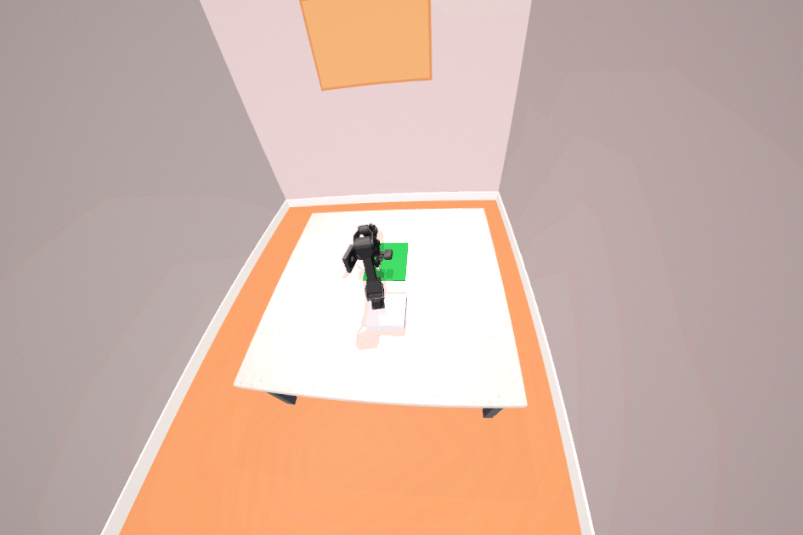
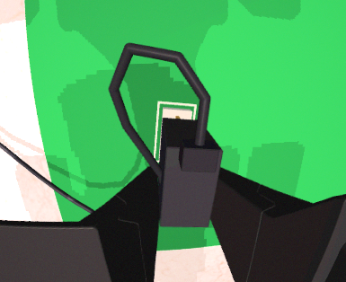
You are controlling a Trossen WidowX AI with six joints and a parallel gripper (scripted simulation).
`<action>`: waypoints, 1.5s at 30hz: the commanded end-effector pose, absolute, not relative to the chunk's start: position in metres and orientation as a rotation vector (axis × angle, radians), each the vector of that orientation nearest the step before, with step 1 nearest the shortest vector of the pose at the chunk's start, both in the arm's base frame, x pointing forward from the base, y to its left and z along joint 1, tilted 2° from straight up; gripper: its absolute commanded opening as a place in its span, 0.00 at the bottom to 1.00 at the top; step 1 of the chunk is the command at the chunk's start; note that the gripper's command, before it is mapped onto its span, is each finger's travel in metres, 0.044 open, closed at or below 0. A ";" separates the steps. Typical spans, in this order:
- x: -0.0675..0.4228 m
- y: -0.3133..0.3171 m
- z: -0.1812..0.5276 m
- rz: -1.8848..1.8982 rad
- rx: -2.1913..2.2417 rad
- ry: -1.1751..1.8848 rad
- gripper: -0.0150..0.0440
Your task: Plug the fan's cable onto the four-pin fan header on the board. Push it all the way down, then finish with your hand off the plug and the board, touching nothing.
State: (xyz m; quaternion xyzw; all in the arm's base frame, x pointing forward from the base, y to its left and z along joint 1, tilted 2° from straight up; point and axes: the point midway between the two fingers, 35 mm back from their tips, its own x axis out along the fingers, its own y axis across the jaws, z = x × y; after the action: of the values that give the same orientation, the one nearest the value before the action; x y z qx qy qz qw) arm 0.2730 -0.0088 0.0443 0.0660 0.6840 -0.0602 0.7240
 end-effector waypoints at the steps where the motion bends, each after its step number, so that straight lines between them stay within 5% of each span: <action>1: 0.275 -0.010 0.044 -0.141 0.147 1.507 0.25; 45: 0.276 -0.009 0.027 -0.151 0.165 1.517 0.30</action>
State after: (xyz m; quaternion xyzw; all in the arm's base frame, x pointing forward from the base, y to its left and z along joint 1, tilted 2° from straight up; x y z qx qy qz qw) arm 0.2755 -0.0087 0.0268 0.0746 0.6865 -0.0681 0.7200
